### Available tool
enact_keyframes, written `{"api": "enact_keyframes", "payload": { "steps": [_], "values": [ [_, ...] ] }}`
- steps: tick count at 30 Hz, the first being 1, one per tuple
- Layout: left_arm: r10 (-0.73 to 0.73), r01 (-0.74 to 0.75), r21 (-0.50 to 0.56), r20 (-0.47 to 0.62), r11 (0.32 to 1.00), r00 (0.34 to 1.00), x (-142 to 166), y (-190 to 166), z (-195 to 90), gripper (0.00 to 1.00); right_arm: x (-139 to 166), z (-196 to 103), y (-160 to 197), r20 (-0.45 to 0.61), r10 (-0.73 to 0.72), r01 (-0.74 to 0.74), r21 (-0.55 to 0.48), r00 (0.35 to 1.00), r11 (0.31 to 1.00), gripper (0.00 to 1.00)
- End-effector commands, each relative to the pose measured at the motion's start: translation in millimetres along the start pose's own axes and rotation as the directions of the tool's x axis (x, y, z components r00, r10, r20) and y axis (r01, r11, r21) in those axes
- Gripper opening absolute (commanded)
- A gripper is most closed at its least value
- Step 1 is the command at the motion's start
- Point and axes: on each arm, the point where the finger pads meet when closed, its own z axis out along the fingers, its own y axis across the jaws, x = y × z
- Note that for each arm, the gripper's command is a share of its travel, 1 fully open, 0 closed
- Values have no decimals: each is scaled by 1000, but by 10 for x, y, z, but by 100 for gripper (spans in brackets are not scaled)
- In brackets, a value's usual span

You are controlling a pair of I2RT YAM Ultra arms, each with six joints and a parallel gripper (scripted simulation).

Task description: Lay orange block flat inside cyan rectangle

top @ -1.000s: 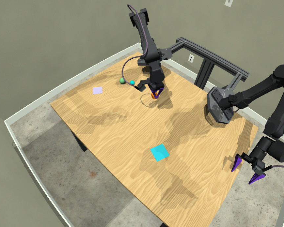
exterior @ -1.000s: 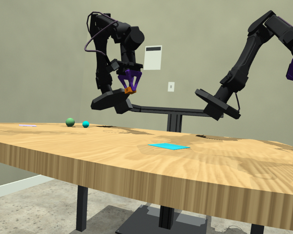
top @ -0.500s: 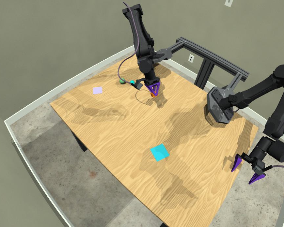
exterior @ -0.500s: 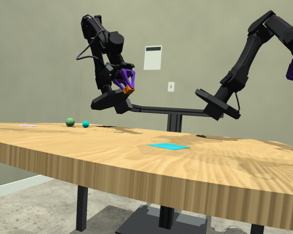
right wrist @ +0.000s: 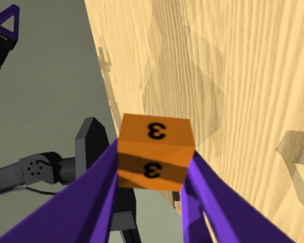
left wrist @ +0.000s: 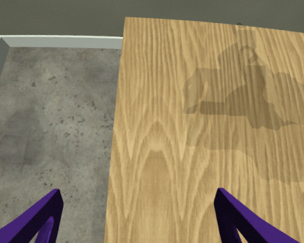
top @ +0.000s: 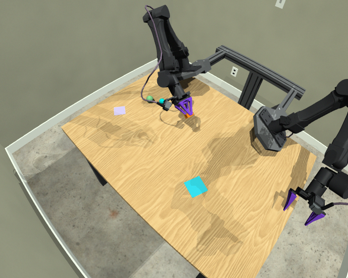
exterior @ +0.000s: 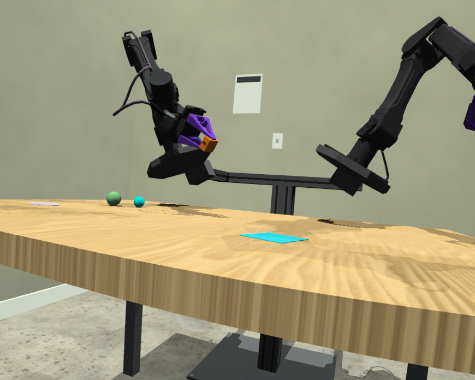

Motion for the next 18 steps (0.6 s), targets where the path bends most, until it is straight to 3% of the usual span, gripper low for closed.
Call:
{"api": "enact_keyframes", "payload": {
  "steps": [1, 10, 18],
  "values": [
    [17, -17, 31, -6, 999, 1000, 24, -114, -20, 100, -16, -7, 243, -15, -110, 104, -228, 994, 968, 27],
    [17, -17, 31, -6, 999, 1000, 24, -114, -20, 100, -13, -63, 211, -46, -206, 159, -478, 978, 864, 27],
    [17, -17, 31, -6, 999, 1000, 24, -114, -20, 100, -49, -40, 135, -59, -231, 156, -575, 971, 803, 27]
  ]
}}
